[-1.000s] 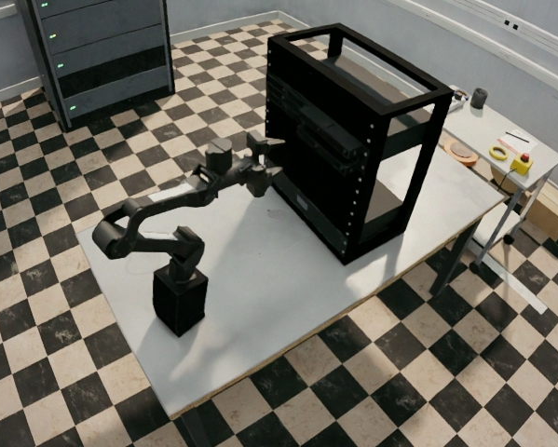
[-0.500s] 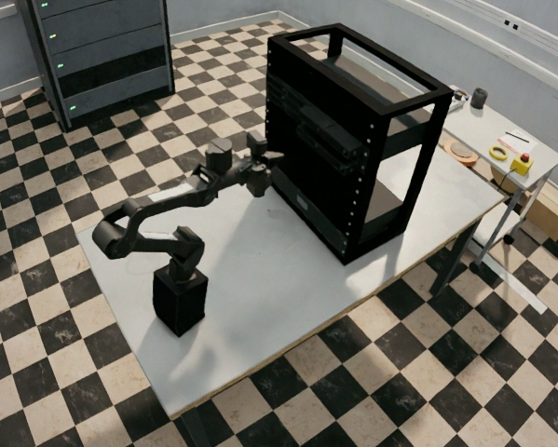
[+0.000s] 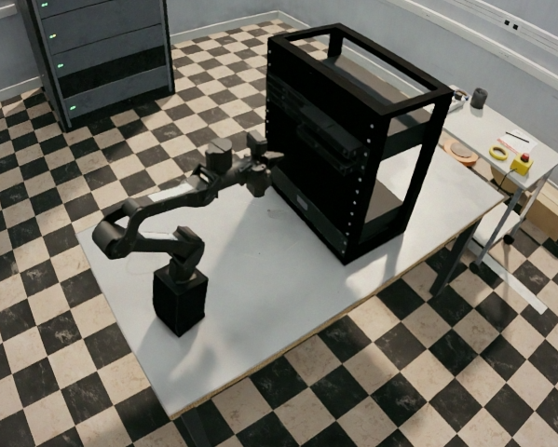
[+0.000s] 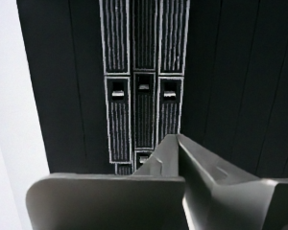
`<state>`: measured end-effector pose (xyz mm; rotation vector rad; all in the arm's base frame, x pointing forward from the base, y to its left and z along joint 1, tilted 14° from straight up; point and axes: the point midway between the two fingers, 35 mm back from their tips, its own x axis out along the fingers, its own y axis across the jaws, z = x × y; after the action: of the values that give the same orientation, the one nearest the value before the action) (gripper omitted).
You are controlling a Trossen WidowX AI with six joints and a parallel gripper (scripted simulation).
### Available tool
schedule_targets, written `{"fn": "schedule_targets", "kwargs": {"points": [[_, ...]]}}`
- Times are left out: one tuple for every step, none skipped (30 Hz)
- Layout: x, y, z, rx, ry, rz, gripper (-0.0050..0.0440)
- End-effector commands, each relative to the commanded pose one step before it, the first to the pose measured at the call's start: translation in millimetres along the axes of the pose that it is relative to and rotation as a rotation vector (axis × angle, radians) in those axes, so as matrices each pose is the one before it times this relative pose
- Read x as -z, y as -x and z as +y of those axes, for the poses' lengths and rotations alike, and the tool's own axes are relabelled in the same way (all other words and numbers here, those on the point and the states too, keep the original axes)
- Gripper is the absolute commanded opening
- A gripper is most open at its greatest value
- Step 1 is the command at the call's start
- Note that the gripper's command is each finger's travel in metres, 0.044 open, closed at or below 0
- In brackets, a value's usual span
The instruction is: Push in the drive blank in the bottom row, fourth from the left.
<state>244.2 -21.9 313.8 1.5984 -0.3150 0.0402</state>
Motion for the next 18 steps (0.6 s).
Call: {"fn": "schedule_targets", "kwargs": {"points": [[0.67,-0.43,10.4,-0.02181,-0.003,0.00093,-0.005],[0.0,0.0,0.0,0.0,0.0,0.0,-0.005],[0.0,0.0,0.0,0.0,0.0,0.0,-0.005],[0.0,0.0,0.0,0.0,0.0,0.0,-0.005],[-0.03,-0.03,0.0,0.0,0.0,0.0,-0.005],[-0.07,-0.07,-0.01,0.0,0.0,0.0,-0.005],[-0.14,-0.12,-0.02,-0.00001,0.0,0.0,-0.005],[-0.22,-0.19,-0.03,-0.00001,0.0,0.0,-0.005],[-0.32,-0.28,-0.04,-0.00001,0.0,0.0,-0.005],[-0.42,-0.37,-0.06,-0.00001,0.0,0.0,-0.005],[-0.54,-0.46,-0.08,-0.00001,0.0,0.0,-0.005],[-0.67,-0.56,-0.09,0.00001,0.0,0.0,-0.005],[0.0,0.0,0.0,0.0,0.0,0.0,-0.005],[0.0,0.0,0.0,0.0,0.0,0.0,-0.005],[-0.8,-0.66,-0.11,0.00003,0.0,0.0,-0.005],[-0.93,-0.79,-0.13,0.00001,0.0,0.0,-0.005],[-1.07,-0.93,-0.15,-0.00003,0.0,0.0,-0.005],[-1.22,-1.03,-0.17,0.00001,0.0,0.0,-0.005]]}}
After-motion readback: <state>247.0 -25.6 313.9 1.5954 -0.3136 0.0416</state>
